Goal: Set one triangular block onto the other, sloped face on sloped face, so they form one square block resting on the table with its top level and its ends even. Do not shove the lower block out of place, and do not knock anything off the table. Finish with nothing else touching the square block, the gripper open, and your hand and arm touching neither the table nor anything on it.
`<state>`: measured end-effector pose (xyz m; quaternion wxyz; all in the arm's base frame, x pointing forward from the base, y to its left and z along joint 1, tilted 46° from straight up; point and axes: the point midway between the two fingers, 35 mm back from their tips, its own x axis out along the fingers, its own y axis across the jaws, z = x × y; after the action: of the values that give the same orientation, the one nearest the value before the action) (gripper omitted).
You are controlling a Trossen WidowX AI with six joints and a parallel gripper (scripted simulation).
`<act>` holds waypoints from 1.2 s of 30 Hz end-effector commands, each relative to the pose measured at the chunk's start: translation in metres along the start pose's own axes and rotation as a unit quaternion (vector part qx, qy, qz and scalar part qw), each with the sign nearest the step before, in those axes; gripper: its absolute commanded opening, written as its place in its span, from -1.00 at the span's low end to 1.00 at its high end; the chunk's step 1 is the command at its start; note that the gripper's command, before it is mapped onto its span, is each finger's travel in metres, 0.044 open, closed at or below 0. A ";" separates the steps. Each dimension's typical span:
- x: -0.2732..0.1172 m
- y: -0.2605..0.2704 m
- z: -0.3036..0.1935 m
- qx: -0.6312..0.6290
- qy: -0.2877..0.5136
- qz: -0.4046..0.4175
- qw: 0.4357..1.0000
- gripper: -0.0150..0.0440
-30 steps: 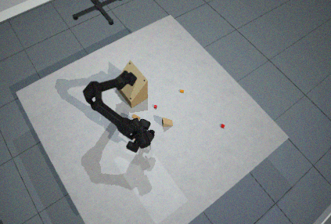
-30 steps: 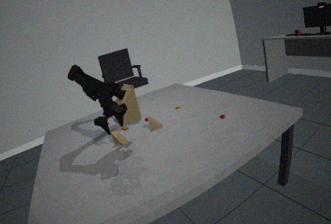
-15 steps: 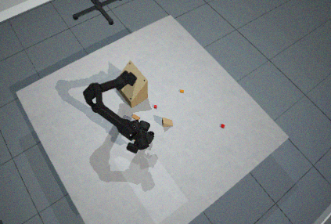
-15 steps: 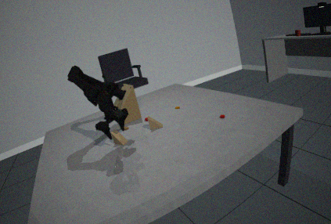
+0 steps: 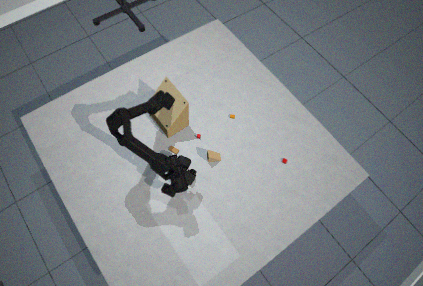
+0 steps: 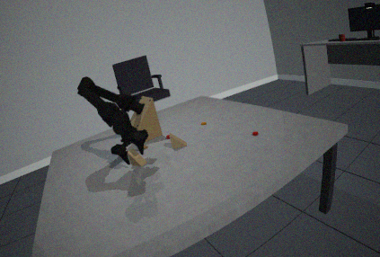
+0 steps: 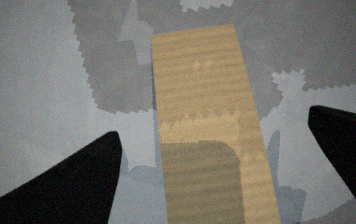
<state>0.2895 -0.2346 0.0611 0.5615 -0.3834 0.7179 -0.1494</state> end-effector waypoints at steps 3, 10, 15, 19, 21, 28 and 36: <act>0.012 0.004 -0.002 -0.005 0.002 0.003 1.000 1.00; 0.017 0.004 -0.004 -0.005 0.002 0.002 1.000 0.82; 0.017 0.004 -0.004 -0.005 0.002 0.002 1.000 0.38; 0.017 0.004 -0.004 -0.005 0.002 0.002 1.000 0.09; 0.017 0.004 -0.004 -0.005 0.002 0.002 1.000 0.04; 0.017 0.004 -0.004 -0.005 0.002 0.002 1.000 -0.25; -0.006 0.003 -0.003 -0.004 0.002 0.002 1.000 -0.49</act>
<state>0.2808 -0.2376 0.0505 0.5538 -0.3805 0.7273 -0.1401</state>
